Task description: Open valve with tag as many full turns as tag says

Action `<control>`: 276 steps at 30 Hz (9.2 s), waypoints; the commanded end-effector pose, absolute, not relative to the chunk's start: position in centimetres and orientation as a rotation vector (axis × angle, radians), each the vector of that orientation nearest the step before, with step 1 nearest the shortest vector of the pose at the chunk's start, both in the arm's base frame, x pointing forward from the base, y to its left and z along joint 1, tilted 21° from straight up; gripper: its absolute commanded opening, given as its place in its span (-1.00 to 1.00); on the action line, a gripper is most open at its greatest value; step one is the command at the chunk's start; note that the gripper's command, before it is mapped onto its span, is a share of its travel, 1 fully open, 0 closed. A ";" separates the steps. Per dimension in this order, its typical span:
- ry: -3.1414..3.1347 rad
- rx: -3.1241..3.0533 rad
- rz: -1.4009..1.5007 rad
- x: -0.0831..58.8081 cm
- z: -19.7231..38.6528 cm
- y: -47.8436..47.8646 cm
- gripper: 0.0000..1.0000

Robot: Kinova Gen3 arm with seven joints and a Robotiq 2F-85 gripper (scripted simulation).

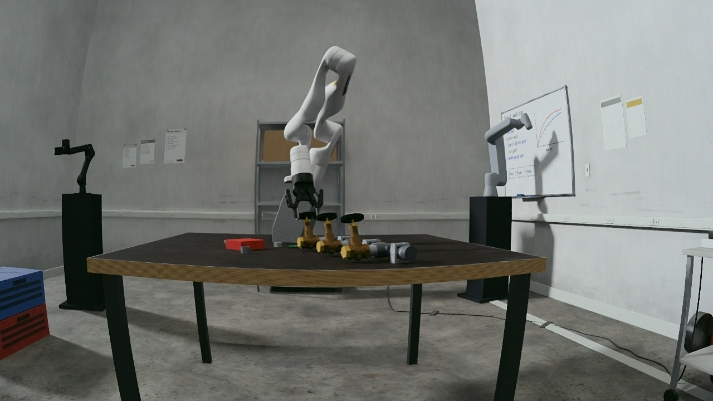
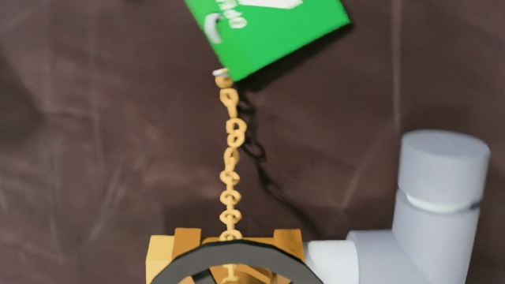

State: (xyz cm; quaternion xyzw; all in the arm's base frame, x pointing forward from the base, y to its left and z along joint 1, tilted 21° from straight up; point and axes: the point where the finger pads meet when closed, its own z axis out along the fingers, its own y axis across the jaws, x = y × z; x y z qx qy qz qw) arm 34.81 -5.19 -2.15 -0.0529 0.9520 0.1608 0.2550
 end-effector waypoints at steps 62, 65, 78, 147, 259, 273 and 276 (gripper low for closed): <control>2.061 -1.445 -0.017 34.8 -2.1 -5.2 0.35; 2.061 -1.445 -0.017 34.8 -2.1 -5.2 1.00; 2.061 -1.445 -0.017 34.8 -2.1 -5.2 1.00; 2.522 -0.399 0.346 34.8 -2.1 -5.2 1.00; 1.884 2.241 0.939 34.8 -2.1 -5.2 0.35; 1.901 2.221 0.936 34.8 -2.1 -5.2 0.35; 1.917 2.200 0.934 34.8 -2.1 -5.2 0.35</control>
